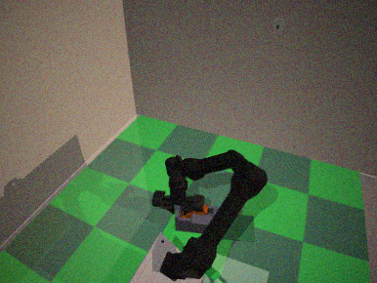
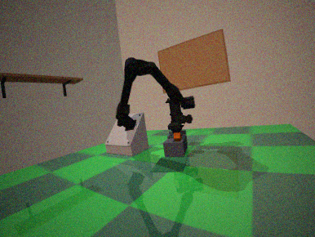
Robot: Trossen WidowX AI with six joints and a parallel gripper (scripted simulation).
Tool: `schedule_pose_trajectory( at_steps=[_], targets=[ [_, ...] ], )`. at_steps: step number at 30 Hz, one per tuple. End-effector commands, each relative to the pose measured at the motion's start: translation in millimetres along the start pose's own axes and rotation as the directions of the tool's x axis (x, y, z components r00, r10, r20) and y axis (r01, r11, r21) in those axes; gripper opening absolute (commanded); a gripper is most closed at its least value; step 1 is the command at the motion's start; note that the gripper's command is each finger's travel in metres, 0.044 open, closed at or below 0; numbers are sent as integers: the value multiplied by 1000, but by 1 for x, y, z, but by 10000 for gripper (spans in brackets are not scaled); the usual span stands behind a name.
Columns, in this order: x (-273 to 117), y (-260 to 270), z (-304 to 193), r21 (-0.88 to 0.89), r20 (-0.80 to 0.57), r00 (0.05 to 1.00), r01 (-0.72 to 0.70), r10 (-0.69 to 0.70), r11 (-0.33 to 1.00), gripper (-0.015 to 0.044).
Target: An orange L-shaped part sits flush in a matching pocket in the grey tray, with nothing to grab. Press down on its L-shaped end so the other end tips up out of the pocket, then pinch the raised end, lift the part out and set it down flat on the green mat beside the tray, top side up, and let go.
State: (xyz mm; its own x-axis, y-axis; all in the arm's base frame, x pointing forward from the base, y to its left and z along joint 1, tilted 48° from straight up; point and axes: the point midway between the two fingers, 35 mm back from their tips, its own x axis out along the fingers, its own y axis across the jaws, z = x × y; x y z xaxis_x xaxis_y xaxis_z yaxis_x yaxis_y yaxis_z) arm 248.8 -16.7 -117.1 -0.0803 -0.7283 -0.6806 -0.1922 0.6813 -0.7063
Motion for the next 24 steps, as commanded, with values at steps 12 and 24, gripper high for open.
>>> schedule_pose_trajectory(
  at_steps=[12,24],
  targets=[
    [-79,2,3,-6,-3,1000,-3,3,1000,180],
    [-104,-2,0,-5,-4,1000,-2,2,1000,180]
  ],
)
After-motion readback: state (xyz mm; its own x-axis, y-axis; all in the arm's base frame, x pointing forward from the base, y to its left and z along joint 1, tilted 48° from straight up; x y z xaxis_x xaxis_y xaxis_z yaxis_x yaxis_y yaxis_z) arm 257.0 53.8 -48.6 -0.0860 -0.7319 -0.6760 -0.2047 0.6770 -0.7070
